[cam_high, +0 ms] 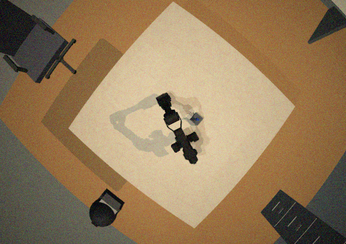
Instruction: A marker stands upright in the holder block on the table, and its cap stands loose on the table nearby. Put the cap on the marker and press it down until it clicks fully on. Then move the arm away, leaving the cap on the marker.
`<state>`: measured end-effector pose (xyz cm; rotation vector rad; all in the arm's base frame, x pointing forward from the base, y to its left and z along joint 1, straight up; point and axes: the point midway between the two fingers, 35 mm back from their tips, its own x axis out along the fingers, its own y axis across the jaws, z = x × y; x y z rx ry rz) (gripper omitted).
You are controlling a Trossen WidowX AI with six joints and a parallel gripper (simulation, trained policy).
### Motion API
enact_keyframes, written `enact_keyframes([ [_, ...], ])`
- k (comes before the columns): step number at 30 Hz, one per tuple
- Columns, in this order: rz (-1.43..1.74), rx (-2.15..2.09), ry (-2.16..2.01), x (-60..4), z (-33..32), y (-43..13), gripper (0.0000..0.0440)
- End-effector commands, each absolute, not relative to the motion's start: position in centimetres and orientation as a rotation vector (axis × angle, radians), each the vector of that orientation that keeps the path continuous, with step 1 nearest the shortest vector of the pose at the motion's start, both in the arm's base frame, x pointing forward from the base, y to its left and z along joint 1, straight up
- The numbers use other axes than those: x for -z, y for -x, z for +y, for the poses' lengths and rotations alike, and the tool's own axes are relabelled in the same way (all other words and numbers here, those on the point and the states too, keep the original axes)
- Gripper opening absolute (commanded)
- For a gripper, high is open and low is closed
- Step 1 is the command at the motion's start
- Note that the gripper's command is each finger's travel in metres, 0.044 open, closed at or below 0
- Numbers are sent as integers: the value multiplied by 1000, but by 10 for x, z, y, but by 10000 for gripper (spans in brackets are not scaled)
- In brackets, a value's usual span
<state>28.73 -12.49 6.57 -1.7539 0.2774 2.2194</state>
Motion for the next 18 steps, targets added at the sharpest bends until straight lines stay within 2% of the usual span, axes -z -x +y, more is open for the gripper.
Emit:
enact_keyframes([
  [1, 276, -2245, 1751, -60, -125, -283, 213],
  [6, 281, -2248, 1787, -67, -126, -284, 82],
  [18, 278, -2186, 1968, -105, -113, -309, 73],
])
